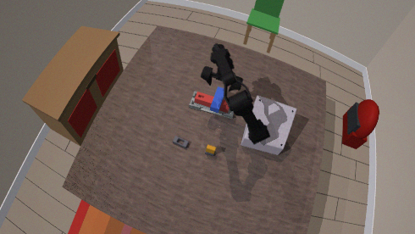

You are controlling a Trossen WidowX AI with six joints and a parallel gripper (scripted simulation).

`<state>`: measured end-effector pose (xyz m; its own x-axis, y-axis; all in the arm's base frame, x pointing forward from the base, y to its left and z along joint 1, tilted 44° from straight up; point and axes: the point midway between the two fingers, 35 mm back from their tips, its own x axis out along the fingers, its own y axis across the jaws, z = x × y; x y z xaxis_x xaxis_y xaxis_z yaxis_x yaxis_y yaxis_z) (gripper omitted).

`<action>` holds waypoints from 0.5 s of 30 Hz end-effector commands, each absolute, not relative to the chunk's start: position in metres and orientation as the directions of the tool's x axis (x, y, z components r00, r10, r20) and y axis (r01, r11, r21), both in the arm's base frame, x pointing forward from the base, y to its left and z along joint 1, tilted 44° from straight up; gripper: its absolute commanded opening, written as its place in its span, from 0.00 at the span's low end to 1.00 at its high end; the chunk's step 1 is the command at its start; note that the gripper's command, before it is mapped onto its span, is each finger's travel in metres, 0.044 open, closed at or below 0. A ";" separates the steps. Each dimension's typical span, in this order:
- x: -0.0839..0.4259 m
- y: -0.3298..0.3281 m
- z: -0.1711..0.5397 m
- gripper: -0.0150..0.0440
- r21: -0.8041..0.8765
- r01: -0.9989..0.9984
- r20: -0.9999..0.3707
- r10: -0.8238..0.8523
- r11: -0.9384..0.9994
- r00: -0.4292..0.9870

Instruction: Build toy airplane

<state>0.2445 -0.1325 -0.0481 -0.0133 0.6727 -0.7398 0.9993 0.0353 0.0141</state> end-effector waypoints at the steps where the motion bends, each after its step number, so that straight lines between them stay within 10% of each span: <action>1: 0.245 -0.132 -0.049 1.00 -0.002 0.998 -0.731 0.682 0.055 -0.039; 15: 0.245 -0.132 -0.048 1.00 0.545 0.568 -0.731 0.682 0.617 -0.039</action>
